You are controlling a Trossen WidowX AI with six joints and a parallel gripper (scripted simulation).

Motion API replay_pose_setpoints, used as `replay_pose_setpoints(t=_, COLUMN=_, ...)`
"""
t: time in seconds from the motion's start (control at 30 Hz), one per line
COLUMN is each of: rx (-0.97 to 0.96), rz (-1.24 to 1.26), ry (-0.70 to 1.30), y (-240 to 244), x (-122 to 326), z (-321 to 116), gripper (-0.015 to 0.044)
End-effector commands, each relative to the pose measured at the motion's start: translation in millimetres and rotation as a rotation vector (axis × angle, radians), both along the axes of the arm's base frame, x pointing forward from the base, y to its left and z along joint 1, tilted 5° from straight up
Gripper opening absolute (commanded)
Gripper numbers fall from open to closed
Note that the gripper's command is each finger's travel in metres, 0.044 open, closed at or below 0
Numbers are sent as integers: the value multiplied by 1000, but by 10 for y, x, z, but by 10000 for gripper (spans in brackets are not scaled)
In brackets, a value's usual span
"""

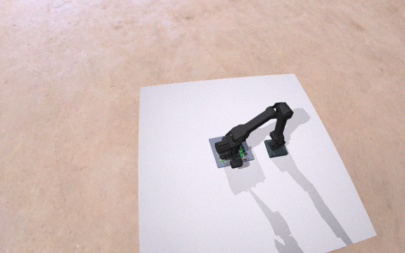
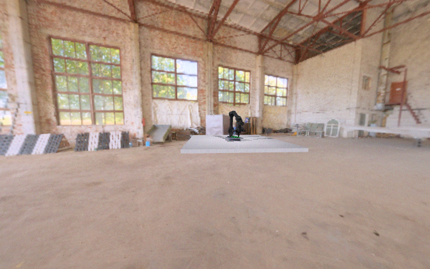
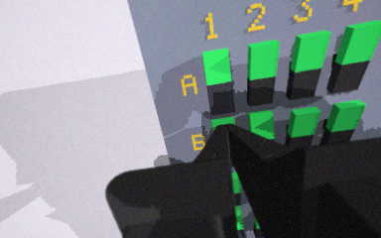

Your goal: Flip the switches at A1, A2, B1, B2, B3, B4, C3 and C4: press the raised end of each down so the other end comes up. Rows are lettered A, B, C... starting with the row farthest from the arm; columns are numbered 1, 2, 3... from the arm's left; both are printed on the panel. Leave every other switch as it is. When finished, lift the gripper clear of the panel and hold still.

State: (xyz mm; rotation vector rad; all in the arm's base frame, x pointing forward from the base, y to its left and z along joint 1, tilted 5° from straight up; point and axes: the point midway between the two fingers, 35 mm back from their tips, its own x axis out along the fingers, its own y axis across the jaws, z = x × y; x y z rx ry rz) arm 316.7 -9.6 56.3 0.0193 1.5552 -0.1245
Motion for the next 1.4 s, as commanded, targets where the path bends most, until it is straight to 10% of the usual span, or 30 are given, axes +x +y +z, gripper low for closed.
replay_pose_setpoints(t=0.0, rx=1, rz=2, ry=4, y=1, x=-10, z=-18, gripper=0)
replay_pose_setpoints(t=0.4, rx=-1, rz=3, ry=-22, y=47, x=-39, z=633, gripper=0)
replay_pose_setpoints(t=1.37, rx=-5, rz=5, ry=-46, y=-200, x=-242, z=190, gripper=0)
